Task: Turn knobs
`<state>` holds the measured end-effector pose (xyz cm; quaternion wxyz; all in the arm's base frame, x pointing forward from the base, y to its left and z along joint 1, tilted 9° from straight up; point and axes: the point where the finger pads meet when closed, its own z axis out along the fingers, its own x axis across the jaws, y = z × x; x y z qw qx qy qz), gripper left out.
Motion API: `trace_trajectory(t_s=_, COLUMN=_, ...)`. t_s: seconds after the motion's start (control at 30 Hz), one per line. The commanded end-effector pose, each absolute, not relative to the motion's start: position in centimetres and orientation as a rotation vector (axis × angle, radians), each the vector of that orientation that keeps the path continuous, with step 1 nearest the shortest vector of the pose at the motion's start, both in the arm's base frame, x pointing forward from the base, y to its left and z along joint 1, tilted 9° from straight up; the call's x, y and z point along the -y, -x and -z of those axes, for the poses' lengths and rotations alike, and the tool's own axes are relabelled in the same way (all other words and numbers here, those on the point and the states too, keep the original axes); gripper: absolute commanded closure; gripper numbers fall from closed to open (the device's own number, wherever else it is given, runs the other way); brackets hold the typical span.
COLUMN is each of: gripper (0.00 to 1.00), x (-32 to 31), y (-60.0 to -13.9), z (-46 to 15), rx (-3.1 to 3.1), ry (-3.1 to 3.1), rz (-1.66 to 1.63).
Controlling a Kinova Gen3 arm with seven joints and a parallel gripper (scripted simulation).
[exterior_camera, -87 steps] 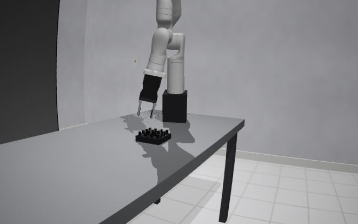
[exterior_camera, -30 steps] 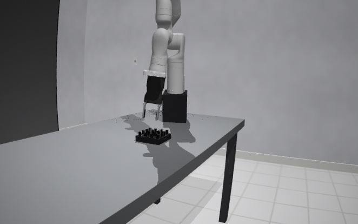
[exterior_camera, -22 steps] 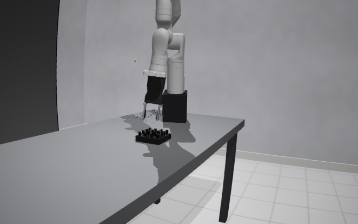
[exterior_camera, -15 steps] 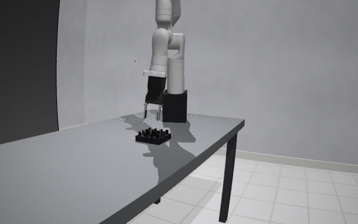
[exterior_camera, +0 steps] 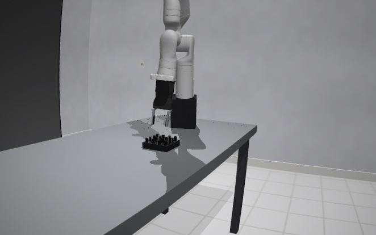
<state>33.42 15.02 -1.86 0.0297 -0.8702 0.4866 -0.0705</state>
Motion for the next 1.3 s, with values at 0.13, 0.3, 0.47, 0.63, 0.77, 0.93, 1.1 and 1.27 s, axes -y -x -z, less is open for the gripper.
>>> trace_trajectory(t_s=0.13, gripper=0.00, x=-15.03, y=-33.44, z=1.83, rx=-1.500, ry=2.682, rz=0.219)
trace_trajectory(t_s=0.3, gripper=0.00, x=-15.32, y=-33.39, z=1.87, rx=-1.531, ry=2.656, rz=0.204)
trace_trajectory(t_s=0.47, gripper=0.00, x=-15.32, y=-33.39, z=1.87, rx=-1.531, ry=2.656, rz=0.204)
trace_trajectory(t_s=0.63, gripper=0.00, x=-15.32, y=-33.39, z=1.87, rx=-1.531, ry=2.656, rz=0.204)
trace_trajectory(t_s=0.77, gripper=0.00, x=-15.59, y=-33.34, z=1.90, rx=-1.559, ry=2.631, rz=0.190)
trace_trajectory(t_s=0.93, gripper=0.00, x=-15.59, y=-33.34, z=1.90, rx=-1.559, ry=2.631, rz=0.190)
trace_trajectory(t_s=1.1, gripper=0.00, x=-15.59, y=-33.34, z=1.90, rx=-1.559, ry=2.631, rz=0.190)
trace_trajectory(t_s=1.27, gripper=0.00, x=-15.85, y=-33.29, z=1.93, rx=-1.586, ry=2.608, rz=0.177)
